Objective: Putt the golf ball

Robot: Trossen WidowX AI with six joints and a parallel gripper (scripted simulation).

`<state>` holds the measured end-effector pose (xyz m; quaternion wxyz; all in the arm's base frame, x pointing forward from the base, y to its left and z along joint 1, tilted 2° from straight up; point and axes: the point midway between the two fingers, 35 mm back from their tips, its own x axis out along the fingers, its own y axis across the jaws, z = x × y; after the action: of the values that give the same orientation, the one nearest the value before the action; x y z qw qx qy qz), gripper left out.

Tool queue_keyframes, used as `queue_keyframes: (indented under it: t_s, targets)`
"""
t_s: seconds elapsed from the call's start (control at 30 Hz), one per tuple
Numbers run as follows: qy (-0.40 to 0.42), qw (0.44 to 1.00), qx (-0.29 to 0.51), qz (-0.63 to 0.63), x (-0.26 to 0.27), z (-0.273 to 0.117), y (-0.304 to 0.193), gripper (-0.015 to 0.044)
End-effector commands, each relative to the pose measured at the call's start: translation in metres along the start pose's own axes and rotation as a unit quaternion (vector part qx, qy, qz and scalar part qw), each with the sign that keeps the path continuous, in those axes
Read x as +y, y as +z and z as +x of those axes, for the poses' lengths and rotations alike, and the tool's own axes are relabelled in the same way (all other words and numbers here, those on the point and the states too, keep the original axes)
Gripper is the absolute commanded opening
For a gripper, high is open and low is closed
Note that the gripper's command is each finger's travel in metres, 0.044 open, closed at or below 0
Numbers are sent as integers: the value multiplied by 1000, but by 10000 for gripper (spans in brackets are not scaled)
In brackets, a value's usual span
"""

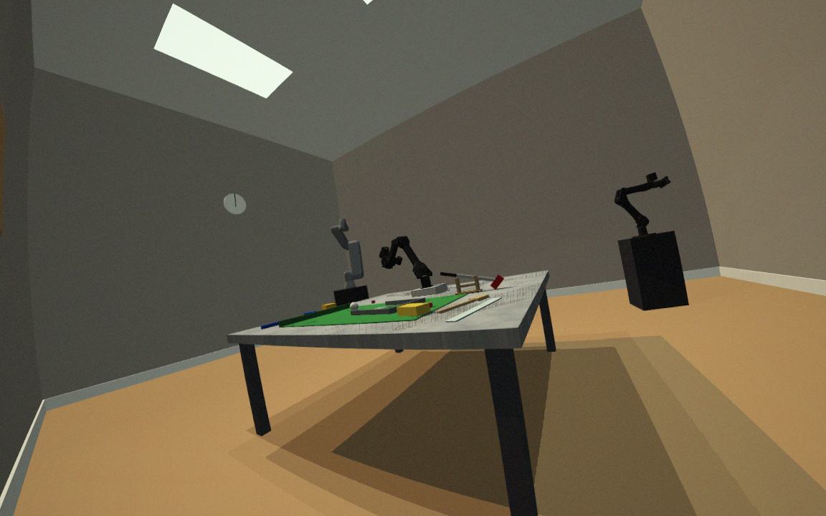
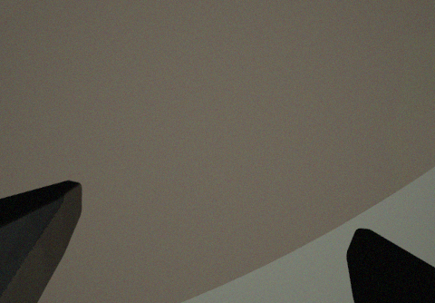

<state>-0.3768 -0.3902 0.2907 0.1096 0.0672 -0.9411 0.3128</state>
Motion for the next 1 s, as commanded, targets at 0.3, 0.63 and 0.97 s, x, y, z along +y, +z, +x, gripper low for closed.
queue_keyframes:
  t_s: [0.3,0.63,0.97]
  targets:
    - [-113,983,-121,83,-93,-102,34,440]
    - [-224,922,-292,119,-163,-258,51,440]
    - [-297,828,-455,141,-186,-427,37,440]
